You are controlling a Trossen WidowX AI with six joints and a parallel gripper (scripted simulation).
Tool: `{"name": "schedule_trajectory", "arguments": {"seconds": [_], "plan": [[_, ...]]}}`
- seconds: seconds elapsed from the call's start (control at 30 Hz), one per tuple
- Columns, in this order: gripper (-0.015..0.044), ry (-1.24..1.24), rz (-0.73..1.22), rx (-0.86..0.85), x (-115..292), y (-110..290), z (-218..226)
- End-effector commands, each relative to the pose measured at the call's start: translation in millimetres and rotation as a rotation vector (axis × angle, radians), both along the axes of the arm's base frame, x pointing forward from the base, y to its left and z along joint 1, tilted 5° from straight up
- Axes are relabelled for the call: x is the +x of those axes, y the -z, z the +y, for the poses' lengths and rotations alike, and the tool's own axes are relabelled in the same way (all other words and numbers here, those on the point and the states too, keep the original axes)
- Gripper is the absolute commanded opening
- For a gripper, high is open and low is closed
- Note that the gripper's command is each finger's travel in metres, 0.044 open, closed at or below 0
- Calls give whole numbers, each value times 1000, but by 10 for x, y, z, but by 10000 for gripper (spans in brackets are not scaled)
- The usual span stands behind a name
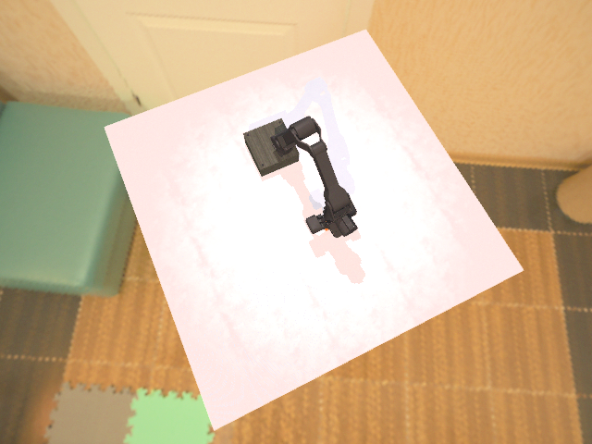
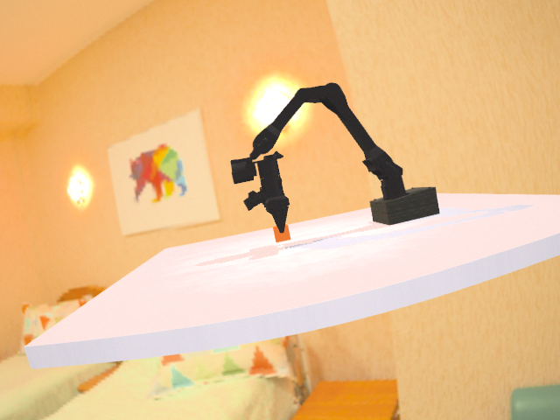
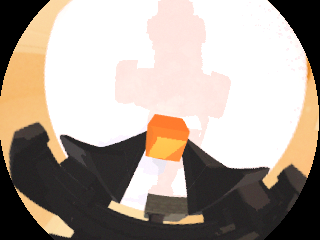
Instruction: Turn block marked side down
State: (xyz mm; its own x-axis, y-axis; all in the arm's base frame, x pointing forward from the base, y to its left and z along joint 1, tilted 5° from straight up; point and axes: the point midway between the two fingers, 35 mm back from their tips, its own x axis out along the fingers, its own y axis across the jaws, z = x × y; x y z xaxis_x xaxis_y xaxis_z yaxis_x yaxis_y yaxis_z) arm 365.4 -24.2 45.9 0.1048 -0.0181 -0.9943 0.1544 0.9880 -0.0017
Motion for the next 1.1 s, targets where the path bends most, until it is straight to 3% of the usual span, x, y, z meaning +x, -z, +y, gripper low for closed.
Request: {"name": "schedule_trajectory", "arguments": {"seconds": [0.0,1.07], "plan": [[0,-3,-10,2,12,-92,6],[0,-4,-483,-72,-9,8,12]]}}
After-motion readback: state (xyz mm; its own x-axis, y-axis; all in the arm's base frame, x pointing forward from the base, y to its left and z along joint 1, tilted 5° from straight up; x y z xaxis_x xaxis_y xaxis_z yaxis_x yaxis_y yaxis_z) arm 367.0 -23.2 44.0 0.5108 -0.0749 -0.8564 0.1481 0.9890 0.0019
